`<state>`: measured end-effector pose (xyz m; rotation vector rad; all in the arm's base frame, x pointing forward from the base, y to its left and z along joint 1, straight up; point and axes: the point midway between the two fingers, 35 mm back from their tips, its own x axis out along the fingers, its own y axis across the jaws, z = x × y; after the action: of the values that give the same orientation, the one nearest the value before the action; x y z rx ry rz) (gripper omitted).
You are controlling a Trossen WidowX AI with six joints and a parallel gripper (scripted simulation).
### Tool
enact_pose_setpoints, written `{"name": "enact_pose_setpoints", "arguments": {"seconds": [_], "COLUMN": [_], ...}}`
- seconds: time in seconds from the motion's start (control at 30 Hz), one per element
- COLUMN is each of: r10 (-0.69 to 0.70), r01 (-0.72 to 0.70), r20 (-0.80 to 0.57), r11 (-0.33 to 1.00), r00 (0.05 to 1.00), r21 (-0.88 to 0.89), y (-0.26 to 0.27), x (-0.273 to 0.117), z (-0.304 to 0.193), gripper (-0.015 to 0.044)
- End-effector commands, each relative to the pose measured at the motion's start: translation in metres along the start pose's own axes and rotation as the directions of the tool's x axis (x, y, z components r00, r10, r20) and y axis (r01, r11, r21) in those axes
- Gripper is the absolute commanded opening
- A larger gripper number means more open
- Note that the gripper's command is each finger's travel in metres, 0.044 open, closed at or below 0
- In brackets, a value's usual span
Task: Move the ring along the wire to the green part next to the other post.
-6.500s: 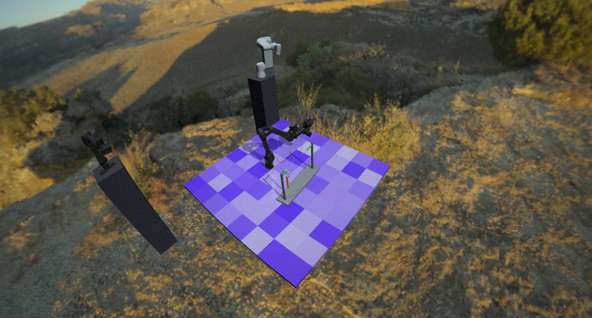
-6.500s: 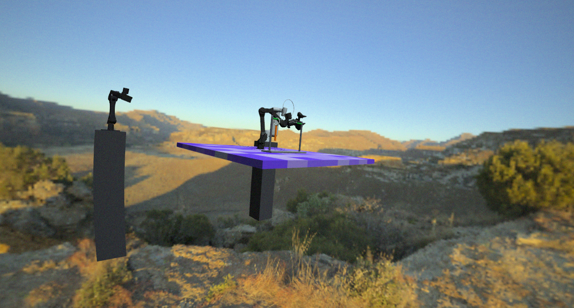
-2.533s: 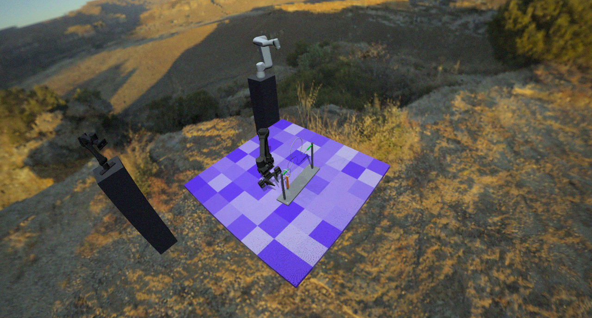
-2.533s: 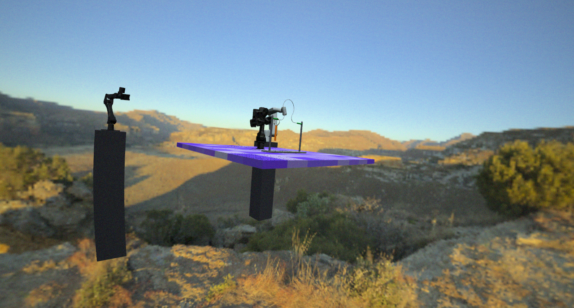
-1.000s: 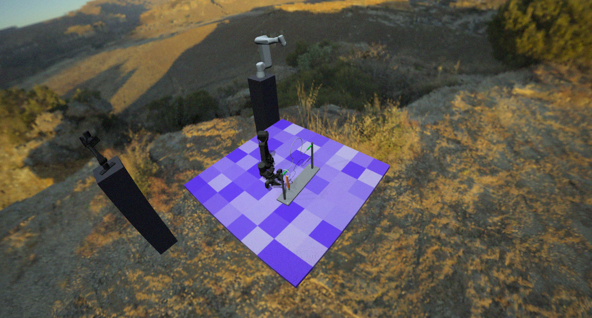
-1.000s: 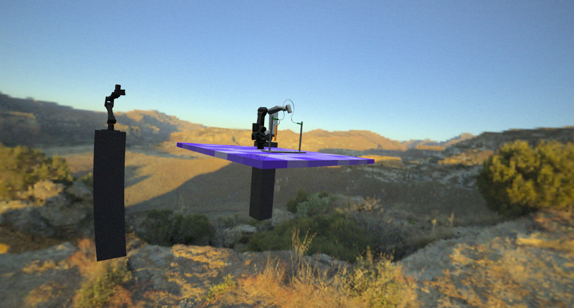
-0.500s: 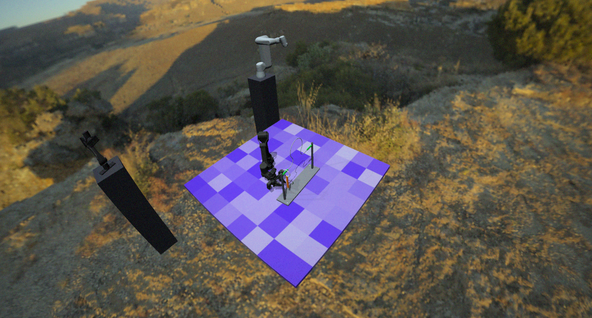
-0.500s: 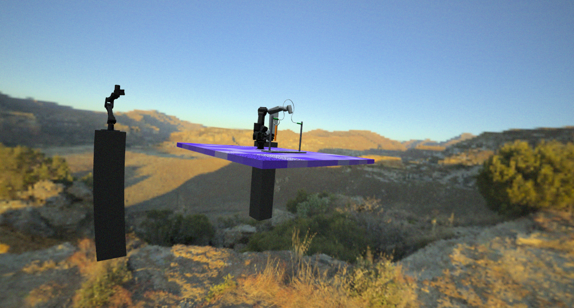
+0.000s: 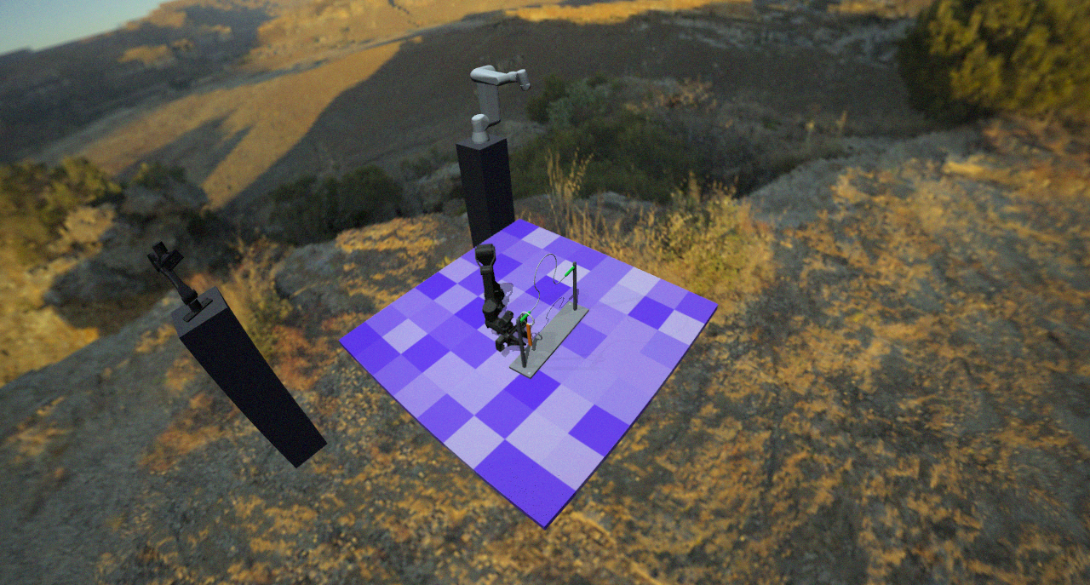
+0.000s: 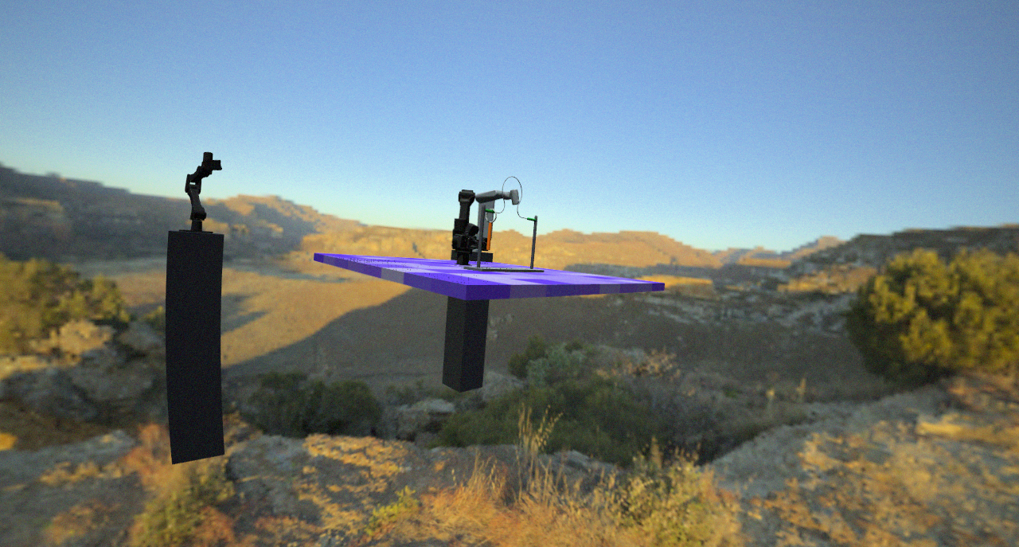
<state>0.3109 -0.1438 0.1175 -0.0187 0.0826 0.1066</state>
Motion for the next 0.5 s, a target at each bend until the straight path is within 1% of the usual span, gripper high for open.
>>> {"name": "enact_pose_setpoints", "arguments": {"seconds": [0.0,0.47], "r10": [-0.005,-0.005], "r01": [0.005,0.005], "r20": [0.006,0.01], "r11": [1.0,1.0], "r00": [1.0,1.0], "r21": [-0.002,-0.001], "y": [-0.002,0.001], "x": [0.008,0.031], "z": [0.002,0.003], "gripper": [0.016,0.016]}}
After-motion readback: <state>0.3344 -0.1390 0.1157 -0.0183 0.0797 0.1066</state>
